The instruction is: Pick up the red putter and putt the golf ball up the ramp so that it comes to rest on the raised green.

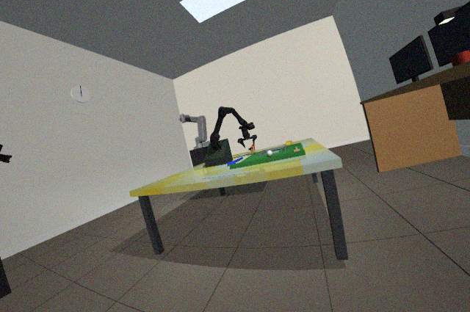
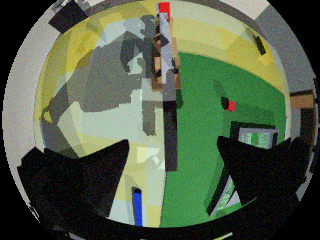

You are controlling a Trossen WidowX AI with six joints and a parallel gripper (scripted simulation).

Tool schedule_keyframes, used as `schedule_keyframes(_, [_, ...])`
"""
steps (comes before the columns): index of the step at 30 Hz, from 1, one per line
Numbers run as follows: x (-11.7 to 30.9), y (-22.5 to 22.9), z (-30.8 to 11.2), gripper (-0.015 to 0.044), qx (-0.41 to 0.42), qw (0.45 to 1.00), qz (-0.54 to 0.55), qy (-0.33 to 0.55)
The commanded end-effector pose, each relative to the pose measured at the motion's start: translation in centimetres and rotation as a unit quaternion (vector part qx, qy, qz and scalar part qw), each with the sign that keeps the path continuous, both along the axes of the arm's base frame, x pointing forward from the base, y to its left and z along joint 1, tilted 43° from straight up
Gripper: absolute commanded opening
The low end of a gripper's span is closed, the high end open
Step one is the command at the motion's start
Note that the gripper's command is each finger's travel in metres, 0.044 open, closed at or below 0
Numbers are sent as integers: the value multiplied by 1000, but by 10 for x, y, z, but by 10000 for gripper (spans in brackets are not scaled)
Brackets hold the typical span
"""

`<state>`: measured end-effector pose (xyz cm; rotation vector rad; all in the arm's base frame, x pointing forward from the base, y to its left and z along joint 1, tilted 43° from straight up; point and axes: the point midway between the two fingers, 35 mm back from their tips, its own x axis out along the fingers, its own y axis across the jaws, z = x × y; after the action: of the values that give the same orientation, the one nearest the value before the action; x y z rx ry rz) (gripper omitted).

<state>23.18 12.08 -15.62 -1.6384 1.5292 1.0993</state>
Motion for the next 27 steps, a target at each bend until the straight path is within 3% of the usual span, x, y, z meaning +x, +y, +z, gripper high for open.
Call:
schedule_keyframes(1, [-3,-5,-6,440,-4,1000,3,4])
schedule_keyframes(27, [-3,-34,-36,440,-5,1000,3,4])
